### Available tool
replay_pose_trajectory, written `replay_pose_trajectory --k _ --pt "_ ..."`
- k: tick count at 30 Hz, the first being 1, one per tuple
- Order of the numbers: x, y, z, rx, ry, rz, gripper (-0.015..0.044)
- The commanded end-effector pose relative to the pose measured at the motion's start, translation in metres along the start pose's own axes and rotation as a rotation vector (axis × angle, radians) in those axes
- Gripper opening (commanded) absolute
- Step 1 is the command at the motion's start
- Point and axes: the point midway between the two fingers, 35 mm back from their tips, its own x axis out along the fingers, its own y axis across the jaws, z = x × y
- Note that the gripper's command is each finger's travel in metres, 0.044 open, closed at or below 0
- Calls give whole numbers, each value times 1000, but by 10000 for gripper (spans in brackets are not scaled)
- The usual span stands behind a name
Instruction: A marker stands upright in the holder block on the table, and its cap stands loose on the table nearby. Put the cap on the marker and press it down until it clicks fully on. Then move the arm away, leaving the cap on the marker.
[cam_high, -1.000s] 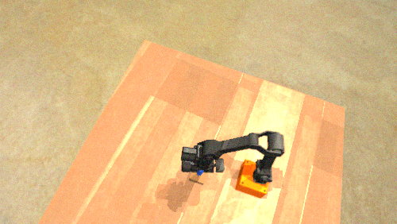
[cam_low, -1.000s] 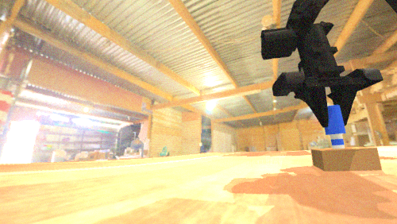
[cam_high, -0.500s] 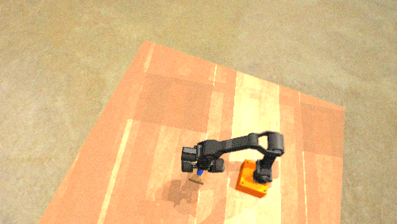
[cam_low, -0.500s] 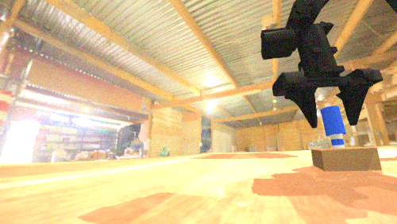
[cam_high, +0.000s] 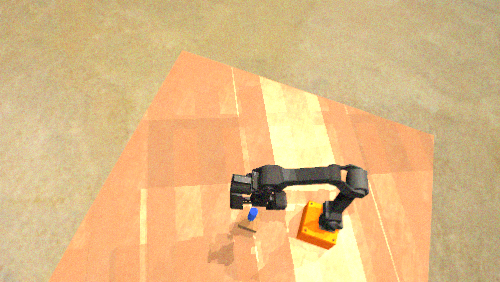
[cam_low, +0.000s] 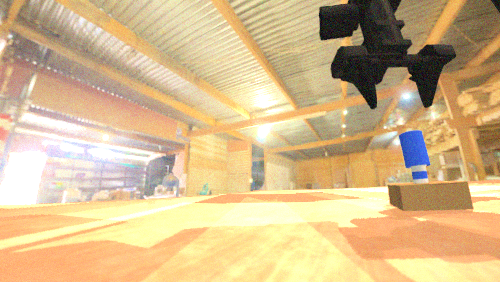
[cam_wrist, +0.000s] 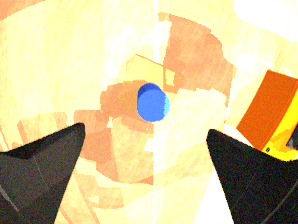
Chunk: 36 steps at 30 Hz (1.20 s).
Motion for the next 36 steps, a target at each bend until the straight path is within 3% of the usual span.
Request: replay_pose_trajectory --k 1,11,15,36 --pt "1 -3 0 -126 3 -16 361" --pt "9 -4 3 -1084 12 -12 99" --pt "10 -5 4 -1223 14 -11 0" --pt "24 -5 4 -1223 14 -11 0"
